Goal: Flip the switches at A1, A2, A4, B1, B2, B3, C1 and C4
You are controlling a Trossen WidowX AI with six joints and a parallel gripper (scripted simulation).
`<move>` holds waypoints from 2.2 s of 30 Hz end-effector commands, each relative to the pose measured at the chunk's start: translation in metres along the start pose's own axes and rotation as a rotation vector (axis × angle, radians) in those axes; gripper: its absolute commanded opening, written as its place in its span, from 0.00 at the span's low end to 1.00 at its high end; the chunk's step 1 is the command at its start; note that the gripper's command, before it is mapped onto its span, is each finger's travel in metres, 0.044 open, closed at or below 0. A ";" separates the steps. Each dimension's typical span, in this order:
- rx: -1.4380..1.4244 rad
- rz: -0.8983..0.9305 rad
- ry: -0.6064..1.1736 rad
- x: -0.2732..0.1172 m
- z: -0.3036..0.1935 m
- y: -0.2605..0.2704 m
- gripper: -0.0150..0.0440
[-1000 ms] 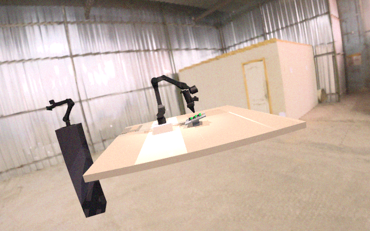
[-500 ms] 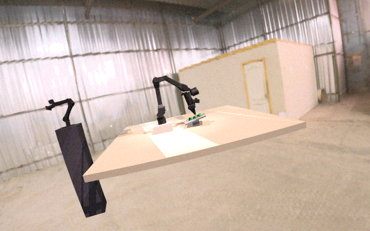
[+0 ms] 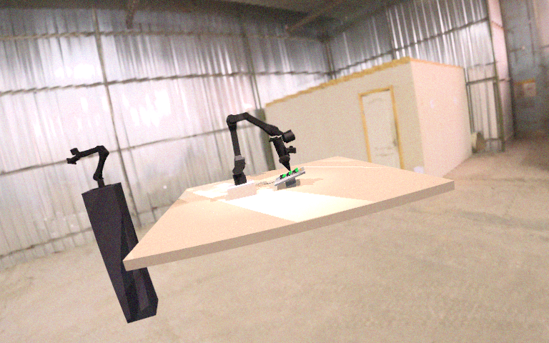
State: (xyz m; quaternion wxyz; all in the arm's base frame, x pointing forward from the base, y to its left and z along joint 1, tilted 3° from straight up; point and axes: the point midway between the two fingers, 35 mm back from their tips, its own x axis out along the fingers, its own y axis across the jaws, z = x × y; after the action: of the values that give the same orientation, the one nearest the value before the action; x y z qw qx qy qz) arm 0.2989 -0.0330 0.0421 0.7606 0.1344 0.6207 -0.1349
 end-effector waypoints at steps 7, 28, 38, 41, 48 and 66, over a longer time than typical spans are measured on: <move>0.003 0.000 -0.001 0.001 0.000 0.000 0.25; 0.003 0.000 -0.001 0.004 0.000 0.000 0.25; 0.003 0.000 -0.001 0.005 0.000 0.000 0.25; 0.003 0.000 -0.001 0.006 0.000 0.000 0.25; 0.002 0.000 -0.010 -0.018 0.001 0.001 0.25; 0.003 -0.002 -0.009 -0.035 0.000 -0.022 0.25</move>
State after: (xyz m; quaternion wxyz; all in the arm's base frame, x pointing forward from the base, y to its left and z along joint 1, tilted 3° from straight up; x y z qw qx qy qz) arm 0.2814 -0.0510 0.0947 0.7700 0.1345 0.6073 -0.1420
